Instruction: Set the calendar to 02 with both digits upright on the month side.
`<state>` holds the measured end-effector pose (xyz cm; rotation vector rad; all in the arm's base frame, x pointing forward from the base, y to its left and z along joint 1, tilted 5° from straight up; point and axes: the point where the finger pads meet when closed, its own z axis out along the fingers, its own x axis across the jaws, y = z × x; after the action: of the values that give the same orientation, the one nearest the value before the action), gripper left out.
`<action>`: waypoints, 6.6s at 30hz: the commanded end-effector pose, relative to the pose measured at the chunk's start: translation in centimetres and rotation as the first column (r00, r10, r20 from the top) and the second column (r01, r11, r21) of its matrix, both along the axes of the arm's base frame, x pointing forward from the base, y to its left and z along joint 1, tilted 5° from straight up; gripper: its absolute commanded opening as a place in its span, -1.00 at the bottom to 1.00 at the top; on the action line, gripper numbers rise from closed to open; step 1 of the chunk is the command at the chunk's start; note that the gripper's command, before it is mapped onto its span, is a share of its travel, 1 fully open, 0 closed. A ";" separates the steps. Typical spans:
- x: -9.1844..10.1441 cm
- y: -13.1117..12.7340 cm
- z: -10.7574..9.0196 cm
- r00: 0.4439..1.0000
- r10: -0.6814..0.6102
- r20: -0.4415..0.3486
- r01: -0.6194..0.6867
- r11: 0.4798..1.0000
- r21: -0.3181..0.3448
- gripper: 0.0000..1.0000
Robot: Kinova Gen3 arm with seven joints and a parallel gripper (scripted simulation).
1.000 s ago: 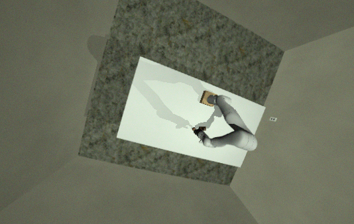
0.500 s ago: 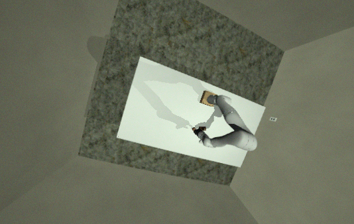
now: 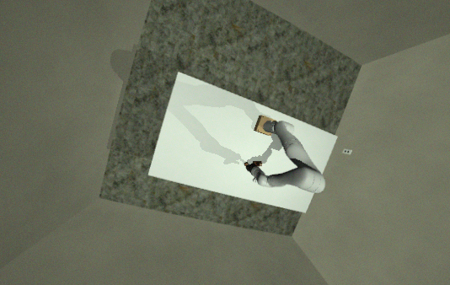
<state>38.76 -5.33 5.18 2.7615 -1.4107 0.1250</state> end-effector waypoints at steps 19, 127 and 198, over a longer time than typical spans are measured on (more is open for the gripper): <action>0.0 -0.2 -2.9 1.000 0.000 -0.005 0.000 1.000 0.000 0.80; 0.2 -0.3 -4.3 1.000 0.000 -0.005 0.000 1.000 0.000 0.80; 0.3 -0.5 -7.2 1.000 0.000 -0.005 0.000 1.000 0.000 0.80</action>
<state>39.02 -5.84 -2.11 2.7595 -1.4096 0.1164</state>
